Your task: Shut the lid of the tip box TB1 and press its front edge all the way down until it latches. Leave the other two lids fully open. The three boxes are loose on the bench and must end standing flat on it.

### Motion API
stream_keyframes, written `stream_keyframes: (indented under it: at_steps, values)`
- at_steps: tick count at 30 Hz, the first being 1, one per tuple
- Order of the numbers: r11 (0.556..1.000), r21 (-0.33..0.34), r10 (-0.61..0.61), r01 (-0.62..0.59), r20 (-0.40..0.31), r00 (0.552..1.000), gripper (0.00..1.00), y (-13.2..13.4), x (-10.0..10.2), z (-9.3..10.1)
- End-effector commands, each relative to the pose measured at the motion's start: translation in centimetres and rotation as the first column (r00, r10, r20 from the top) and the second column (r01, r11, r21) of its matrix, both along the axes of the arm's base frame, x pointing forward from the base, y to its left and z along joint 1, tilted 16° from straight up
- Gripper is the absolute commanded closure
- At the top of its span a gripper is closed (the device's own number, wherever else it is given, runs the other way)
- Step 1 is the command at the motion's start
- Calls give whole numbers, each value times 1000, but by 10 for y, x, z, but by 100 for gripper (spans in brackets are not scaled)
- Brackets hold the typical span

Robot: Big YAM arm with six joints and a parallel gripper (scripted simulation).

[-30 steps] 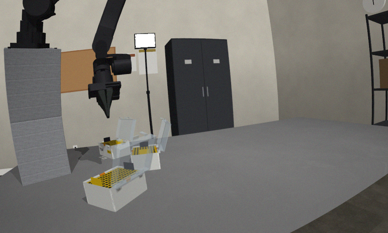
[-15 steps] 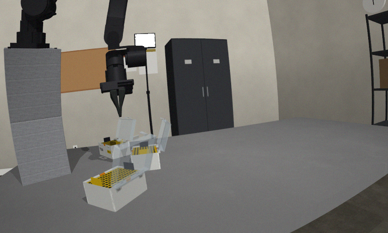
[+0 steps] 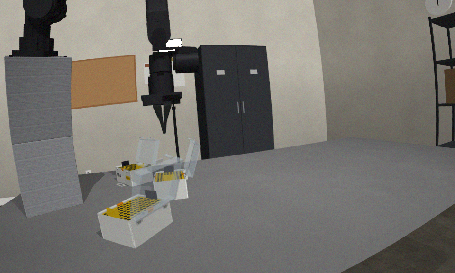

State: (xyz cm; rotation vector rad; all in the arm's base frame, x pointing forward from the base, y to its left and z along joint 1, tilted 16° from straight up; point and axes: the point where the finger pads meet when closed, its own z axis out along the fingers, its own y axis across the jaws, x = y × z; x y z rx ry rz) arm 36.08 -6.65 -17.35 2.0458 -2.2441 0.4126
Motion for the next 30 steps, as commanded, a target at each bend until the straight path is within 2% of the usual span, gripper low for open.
stream_keyframes:
  at_steps: [1,9,12,24,28,29,30]
  values:
    - [1000,11,-2,2,5,1000,100,10,22,-1]
    - [1000,7,-2,2,10,1000,100,18,63,4]
    - [1000,7,-12,12,11,1000,100,15,68,4]
    - [1000,5,-7,7,17,1000,100,28,131,11]
    - [1000,5,-20,20,25,999,100,22,132,14]
    - [1000,5,-18,18,17,1000,100,22,122,18]
    - [1000,5,-18,18,17,1000,100,23,122,18]
